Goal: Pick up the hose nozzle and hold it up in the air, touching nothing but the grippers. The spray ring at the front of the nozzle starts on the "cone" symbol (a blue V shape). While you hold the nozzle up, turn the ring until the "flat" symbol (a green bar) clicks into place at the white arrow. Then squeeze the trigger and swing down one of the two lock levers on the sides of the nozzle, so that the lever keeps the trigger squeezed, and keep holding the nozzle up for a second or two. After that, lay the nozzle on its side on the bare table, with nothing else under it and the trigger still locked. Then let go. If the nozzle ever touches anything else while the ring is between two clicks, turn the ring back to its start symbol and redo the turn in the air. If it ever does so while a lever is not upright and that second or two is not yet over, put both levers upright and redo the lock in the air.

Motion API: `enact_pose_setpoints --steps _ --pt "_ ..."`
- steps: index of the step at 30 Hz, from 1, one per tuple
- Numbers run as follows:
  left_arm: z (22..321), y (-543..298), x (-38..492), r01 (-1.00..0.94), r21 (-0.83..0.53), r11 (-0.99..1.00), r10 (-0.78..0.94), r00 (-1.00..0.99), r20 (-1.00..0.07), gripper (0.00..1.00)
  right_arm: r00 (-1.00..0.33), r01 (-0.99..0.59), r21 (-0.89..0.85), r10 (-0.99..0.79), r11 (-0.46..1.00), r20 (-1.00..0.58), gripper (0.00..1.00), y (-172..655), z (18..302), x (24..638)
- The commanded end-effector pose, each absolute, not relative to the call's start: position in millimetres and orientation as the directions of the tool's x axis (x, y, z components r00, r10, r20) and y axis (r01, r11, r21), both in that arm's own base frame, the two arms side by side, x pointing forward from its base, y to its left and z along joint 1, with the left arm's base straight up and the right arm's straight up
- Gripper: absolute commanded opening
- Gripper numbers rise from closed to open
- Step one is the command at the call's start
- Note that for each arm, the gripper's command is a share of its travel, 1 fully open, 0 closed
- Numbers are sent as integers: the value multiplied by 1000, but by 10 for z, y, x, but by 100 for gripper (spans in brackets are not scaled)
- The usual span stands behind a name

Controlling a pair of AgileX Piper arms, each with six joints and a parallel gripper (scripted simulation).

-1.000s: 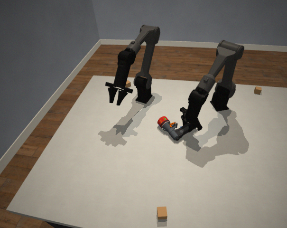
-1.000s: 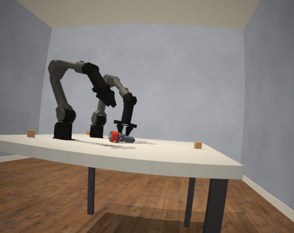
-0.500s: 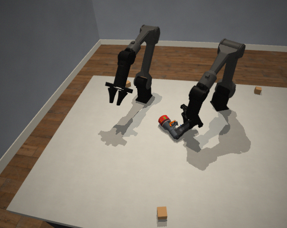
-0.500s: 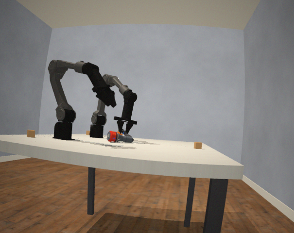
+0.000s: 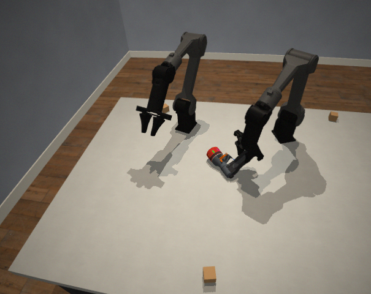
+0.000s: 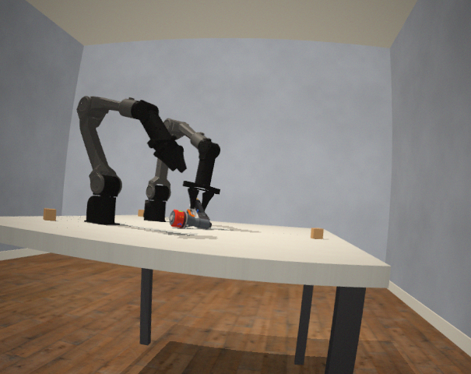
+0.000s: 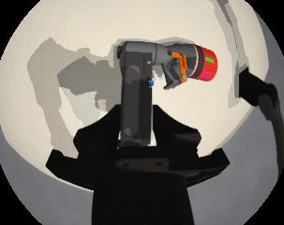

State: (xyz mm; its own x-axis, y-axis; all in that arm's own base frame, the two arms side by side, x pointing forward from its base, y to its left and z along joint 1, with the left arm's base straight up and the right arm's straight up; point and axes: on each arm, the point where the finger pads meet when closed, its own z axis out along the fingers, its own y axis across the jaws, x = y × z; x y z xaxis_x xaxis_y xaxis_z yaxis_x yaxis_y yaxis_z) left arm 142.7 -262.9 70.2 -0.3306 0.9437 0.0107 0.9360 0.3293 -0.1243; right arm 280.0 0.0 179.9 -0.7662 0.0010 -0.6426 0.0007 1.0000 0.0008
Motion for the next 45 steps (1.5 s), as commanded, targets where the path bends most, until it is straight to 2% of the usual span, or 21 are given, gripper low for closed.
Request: enact_pose_setpoints --steps 1,13,45 --pt "767 -2646 1436 936 -122 329 943 -332 0 48 -764 1 1 1 1000 -646 50 -1 1809 2799" --pt "933 -2645 1436 936 -122 329 943 -332 0 48 -764 1 1 1 1000 -646 50 -1 1809 2799" --pt "984 -2787 1046 935 -126 331 939 -340 -58 48 -764 1 1 1 1000 -646 50 -1 1809 2799"
